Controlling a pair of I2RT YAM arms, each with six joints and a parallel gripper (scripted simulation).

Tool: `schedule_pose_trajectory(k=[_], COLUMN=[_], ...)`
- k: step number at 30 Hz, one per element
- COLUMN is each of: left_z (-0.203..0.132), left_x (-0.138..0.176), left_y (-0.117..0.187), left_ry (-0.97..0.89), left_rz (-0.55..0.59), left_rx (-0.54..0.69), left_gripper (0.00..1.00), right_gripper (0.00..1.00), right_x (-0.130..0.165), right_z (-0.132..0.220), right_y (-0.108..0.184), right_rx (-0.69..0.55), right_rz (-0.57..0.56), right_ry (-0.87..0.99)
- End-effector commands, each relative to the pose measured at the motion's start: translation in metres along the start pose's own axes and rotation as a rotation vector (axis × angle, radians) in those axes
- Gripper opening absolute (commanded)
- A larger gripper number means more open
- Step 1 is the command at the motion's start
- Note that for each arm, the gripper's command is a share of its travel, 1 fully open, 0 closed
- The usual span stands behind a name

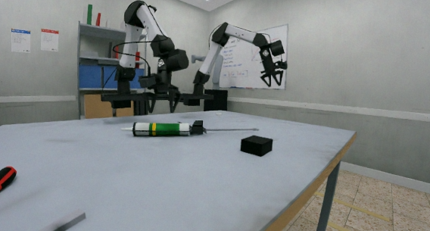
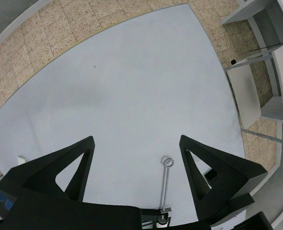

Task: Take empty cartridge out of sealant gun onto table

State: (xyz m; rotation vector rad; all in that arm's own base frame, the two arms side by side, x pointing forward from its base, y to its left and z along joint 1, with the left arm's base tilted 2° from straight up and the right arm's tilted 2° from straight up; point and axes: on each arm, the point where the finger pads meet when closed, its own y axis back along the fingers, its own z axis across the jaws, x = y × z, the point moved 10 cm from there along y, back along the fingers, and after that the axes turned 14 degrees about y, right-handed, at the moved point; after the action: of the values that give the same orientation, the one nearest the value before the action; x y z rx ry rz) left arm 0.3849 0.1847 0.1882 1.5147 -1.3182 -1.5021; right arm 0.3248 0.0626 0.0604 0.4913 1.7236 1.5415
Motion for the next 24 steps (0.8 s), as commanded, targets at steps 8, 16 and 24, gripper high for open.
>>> schedule_pose_trajectory(k=[8, 16, 24], left_z=[-0.002, -0.002, -0.003], left_x=[-0.002, -0.002, 0.001], left_y=[0.007, 0.007, 0.017], left_ry=[0.001, 0.001, -0.035], left_rz=[-0.014, -0.014, -0.027], left_rx=[0.019, 0.019, 0.073], left_gripper=[1.0, 1.0, 1.0], right_gripper=[1.0, 1.0, 1.0], right_x=[-0.002, -0.002, 0.006], right_z=[0.002, 0.002, -0.005], right_y=[0.004, 0.004, 0.016], right_rx=[-0.013, -0.013, 0.002], right_rz=[-0.009, -0.009, -0.044], right_ry=[0.0, 0.0, 0.077])
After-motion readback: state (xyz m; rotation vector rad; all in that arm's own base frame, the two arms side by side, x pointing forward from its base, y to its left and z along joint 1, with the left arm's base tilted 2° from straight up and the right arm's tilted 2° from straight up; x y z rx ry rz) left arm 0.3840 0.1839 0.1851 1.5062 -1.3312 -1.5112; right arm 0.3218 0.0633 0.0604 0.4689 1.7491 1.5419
